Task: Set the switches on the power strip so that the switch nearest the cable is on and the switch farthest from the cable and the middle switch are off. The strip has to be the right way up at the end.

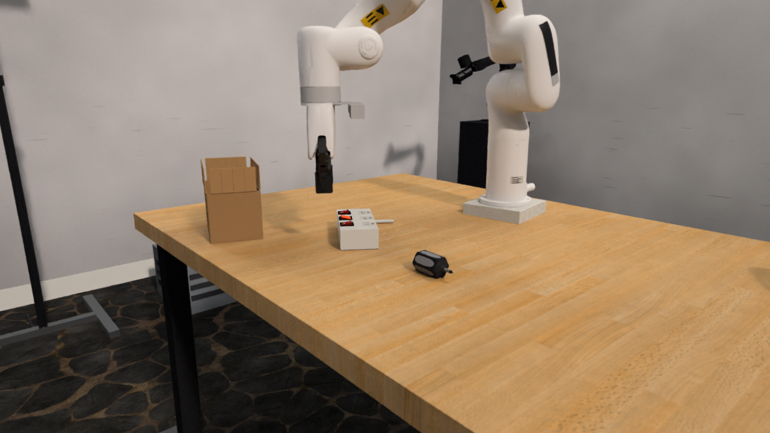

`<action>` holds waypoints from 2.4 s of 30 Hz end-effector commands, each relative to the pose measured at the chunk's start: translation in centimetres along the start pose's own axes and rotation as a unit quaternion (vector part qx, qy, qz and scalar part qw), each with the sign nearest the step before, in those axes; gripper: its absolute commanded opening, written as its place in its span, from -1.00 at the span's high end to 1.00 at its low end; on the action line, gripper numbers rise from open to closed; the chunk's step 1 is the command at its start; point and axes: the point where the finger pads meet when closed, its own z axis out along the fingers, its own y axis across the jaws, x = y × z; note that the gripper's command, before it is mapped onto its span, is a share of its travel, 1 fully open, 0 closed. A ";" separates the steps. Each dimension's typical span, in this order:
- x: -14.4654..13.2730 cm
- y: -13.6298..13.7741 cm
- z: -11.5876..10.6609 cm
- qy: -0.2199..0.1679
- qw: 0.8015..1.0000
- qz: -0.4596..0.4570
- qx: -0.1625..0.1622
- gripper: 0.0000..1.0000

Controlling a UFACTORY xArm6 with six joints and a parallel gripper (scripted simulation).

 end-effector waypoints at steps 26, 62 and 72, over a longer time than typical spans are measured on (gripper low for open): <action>-0.1 0.1 -0.2 -0.002 1.000 0.000 -0.001 -1.00; 9.1 -4.4 -5.7 -0.006 0.952 -0.306 0.011 -1.00; 8.8 -4.6 -5.4 -0.006 0.943 -0.333 0.011 -1.00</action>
